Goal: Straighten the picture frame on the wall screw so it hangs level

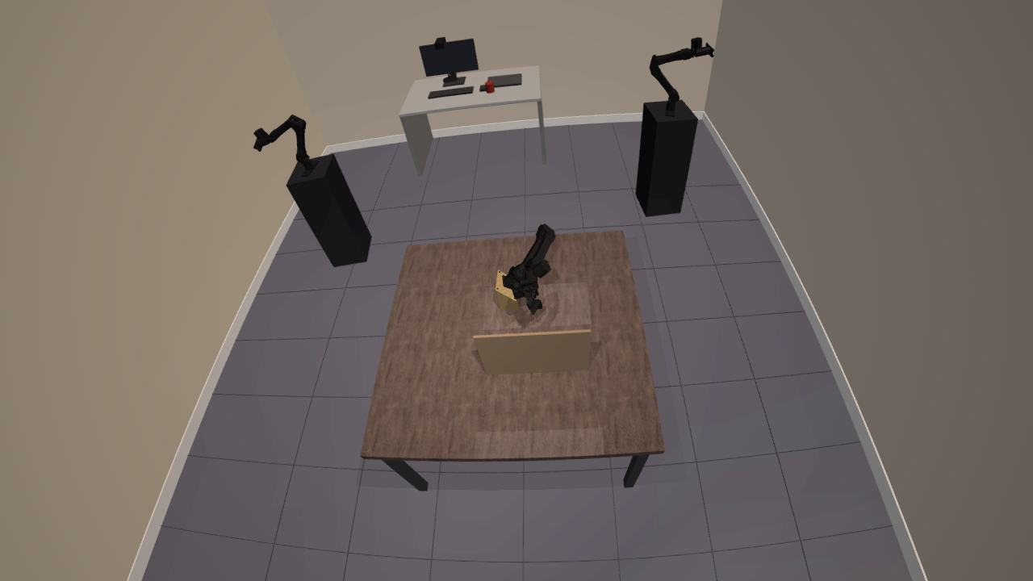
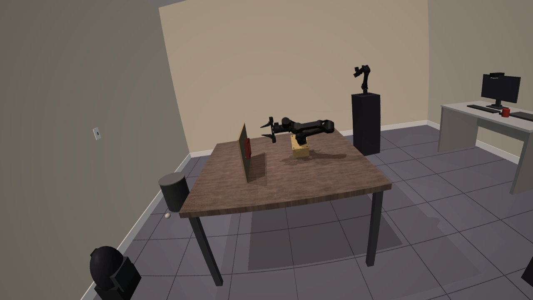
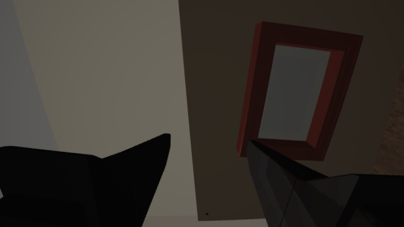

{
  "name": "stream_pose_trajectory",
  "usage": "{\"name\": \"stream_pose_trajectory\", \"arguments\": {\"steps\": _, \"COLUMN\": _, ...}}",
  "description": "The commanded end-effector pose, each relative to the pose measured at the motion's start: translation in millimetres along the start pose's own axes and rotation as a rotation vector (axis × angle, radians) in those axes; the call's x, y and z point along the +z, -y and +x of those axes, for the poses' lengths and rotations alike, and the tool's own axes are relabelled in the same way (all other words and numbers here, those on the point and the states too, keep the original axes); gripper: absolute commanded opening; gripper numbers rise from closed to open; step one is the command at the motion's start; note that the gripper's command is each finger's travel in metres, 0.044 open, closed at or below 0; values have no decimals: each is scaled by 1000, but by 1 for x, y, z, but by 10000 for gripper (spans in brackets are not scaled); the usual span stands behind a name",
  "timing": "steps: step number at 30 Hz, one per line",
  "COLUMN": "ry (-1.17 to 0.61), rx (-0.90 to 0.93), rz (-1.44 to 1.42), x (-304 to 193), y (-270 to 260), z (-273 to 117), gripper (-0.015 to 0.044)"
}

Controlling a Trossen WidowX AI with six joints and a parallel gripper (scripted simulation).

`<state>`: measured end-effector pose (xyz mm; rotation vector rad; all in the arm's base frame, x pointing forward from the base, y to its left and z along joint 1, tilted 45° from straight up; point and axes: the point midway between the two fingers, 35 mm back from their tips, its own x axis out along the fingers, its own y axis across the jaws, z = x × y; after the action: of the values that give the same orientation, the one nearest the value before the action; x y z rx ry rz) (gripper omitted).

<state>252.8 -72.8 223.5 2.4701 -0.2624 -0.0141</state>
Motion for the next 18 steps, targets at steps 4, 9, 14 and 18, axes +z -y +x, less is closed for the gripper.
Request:
{"name": "stream_pose_trajectory", "arguments": {"steps": 4, "ry": 0, "rx": -7, "rz": 4, "x": 0, "y": 1, "z": 0, "gripper": 260}}
{"name": "stream_pose_trajectory", "arguments": {"steps": 9, "ry": 0, "rx": -7, "rz": 4, "x": 0, "y": 1, "z": 0, "gripper": 260}}
{"name": "stream_pose_trajectory", "arguments": {"steps": 14, "ry": 0, "rx": -7, "rz": 4, "x": 0, "y": 1, "z": 0, "gripper": 260}}
{"name": "stream_pose_trajectory", "arguments": {"steps": 18, "ry": 0, "rx": -7, "rz": 4, "x": 0, "y": 1, "z": 0, "gripper": 260}}
